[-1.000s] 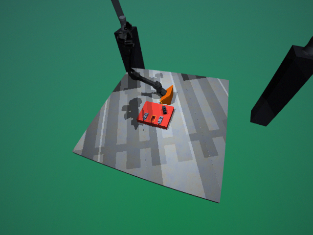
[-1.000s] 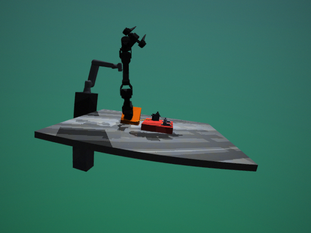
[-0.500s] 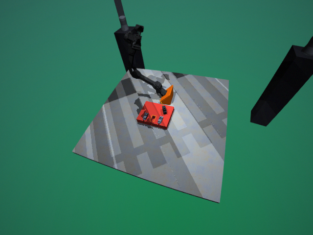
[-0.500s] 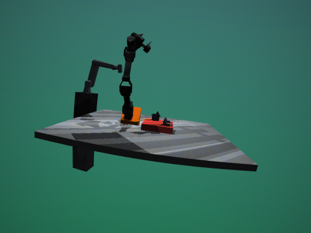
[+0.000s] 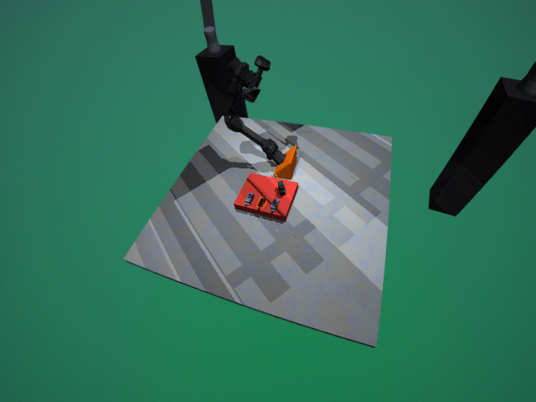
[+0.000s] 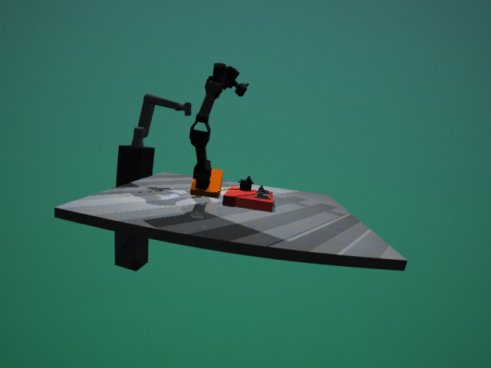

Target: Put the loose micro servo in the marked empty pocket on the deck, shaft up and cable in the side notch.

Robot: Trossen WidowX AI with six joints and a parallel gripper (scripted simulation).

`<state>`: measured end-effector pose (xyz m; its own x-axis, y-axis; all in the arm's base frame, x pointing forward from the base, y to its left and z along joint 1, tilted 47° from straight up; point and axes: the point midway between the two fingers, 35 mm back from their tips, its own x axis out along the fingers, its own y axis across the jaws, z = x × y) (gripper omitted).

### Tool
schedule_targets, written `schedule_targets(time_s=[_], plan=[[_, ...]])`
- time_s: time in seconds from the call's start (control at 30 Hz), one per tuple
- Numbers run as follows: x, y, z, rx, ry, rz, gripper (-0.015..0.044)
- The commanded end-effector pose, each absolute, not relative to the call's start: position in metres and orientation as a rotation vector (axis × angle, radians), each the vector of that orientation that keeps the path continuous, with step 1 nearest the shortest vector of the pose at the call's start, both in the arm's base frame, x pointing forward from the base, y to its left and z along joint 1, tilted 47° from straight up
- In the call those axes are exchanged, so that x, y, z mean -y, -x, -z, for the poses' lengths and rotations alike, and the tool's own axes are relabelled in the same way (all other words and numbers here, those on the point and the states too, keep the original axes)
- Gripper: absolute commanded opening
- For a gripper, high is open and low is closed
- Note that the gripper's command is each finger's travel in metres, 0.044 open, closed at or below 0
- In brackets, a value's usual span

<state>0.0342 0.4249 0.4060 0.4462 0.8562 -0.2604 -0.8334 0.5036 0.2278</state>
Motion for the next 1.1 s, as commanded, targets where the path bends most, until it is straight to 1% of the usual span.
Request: schedule_targets(time_s=[0.0,0.27,0.5,1.07], plan=[[-0.430,-0.051,-0.367,-0.427,0.031,-0.982,0.0440],[-0.425,-0.089,-0.293,-0.553,0.221,-0.835,0.0440],[-0.406,-0.120,-0.233,-0.673,0.382,-0.696,0.0440],[-0.315,-0.175,-0.116,-1.002,0.735,-0.335,0.0440]])
